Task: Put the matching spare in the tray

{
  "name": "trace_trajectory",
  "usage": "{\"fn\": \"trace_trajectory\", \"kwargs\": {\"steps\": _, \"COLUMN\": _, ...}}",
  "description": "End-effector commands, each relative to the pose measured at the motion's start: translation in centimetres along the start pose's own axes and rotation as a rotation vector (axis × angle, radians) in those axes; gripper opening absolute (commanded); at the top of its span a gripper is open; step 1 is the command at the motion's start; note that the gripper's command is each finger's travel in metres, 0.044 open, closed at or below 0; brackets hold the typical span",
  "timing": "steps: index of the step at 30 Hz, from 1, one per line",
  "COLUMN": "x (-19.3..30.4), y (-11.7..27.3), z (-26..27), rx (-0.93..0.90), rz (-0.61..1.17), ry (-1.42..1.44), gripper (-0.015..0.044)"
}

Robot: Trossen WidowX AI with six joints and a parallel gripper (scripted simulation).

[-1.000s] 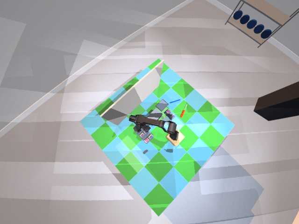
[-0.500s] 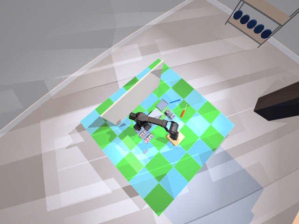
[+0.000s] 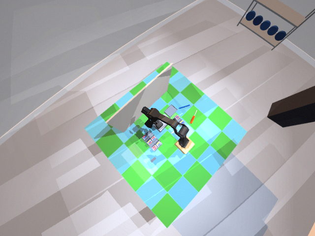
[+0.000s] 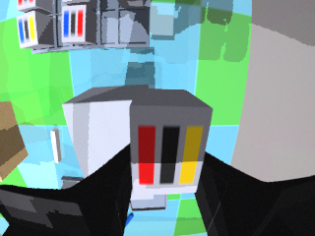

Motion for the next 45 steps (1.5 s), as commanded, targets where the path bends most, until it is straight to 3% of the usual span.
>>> {"fn": "trace_trajectory", "kwargs": {"steps": 1, "x": 1.9, "y": 0.1, "z": -1.2, "rx": 0.007, "rz": 0.000, "ry": -0.004, "gripper": 0.0000}}
{"fn": "trace_trajectory", "kwargs": {"steps": 19, "x": 12.1, "y": 0.0, "z": -4.8, "rx": 0.005, "rz": 0.009, "ry": 0.010, "gripper": 0.0000}}
{"fn": "trace_trajectory", "kwargs": {"steps": 39, "x": 23.9, "y": 0.2, "z": -5.1, "rx": -0.002, "rz": 0.004, "ry": 0.047, "gripper": 0.0000}}
{"fn": "trace_trajectory", "kwargs": {"steps": 45, "x": 25.5, "y": 0.2, "z": -5.3, "rx": -0.002, "rz": 0.002, "ry": 0.052, "gripper": 0.0000}}
Point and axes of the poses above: the point midway between the two fingers, 35 mm back from their tips, its own y axis back along the fingers, its own z axis across the jaws, x = y × z, the point moved 6 cm from there along y, back along the fingers, and after that the axes turned 13 degrees about -y, right-handed, at the moved point
